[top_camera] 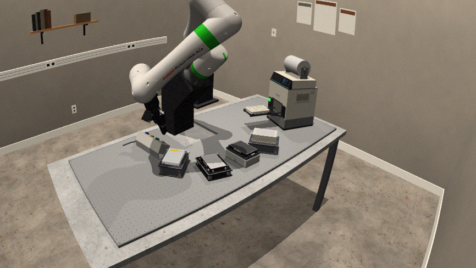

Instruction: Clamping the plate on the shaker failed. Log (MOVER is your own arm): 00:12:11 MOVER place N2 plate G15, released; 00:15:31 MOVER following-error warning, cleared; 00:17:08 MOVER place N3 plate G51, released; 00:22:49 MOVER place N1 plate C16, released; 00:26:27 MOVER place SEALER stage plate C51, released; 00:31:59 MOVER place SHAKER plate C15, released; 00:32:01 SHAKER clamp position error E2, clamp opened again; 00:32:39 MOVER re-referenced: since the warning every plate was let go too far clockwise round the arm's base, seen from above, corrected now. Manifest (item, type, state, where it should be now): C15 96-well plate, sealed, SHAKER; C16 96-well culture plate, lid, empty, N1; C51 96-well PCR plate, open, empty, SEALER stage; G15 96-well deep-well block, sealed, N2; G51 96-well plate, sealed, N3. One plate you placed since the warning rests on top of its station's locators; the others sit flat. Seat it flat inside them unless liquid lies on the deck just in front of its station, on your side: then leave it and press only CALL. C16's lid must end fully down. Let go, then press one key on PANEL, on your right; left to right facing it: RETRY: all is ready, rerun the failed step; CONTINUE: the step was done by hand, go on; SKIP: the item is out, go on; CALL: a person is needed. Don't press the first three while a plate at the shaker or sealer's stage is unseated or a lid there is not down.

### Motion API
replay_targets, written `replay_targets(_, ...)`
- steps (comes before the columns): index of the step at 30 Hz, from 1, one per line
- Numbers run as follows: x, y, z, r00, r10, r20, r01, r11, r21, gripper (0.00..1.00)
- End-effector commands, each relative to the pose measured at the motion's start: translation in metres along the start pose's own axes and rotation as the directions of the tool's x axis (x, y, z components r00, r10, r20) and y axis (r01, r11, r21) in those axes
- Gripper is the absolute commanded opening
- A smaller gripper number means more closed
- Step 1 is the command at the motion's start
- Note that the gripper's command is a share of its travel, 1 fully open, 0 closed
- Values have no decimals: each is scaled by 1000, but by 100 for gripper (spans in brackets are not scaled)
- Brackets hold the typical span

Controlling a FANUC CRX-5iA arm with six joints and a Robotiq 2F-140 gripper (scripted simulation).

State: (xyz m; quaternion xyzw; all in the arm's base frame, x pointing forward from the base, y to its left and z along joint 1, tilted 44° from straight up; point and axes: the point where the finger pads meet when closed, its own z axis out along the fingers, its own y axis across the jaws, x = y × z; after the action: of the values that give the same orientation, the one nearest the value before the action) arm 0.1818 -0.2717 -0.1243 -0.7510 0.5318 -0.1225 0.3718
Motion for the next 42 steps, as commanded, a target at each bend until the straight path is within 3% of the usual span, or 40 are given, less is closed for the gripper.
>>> replay_targets(1, 3, 0, 4, 1000, 0, -1, 0, 1000, -1, 10)
replay_targets(42, 19, 1, 20, 1000, 0, -1, 0, 1000, -1, 10)
